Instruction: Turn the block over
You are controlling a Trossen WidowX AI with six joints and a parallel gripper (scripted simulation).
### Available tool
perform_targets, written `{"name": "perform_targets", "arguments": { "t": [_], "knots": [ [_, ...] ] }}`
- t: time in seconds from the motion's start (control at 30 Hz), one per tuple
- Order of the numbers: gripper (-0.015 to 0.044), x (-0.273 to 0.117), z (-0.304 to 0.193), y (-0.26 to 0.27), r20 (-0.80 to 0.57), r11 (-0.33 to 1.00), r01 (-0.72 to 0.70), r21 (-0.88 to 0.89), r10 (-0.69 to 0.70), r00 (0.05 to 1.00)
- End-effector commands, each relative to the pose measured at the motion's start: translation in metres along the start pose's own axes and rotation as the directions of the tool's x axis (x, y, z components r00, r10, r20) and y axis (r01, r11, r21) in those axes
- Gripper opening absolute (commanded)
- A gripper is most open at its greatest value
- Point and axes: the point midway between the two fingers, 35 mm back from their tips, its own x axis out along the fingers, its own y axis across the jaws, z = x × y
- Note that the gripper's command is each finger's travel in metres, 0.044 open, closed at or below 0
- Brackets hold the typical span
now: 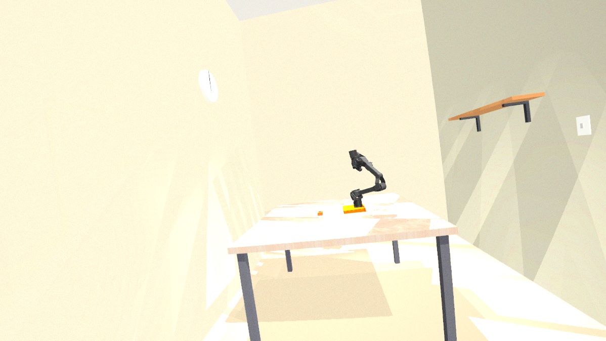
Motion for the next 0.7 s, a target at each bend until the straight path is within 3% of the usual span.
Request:
{"name": "perform_targets", "arguments": {
  "t": [0.0,0.1,0.3,0.5,0.67],
  "knots": [
    [0.0426,0.0,0.001,-0.001,0.004,1.0,0.004,0.001,-0.004,1.0],
    [0.044,0.0,0.014,-0.018,0.067,0.998,0.053,0.017,-0.054,0.996],
    [0.044,-0.014,0.072,-0.08,0.333,0.975,0.178,0.133,-0.213,0.919],
    [0.044,-0.05,0.135,-0.122,0.585,0.954,0.197,0.225,-0.294,0.756],
    [0.044,-0.089,0.184,-0.144,0.751,0.958,0.109,0.264,-0.276,0.6]
  ]
}}
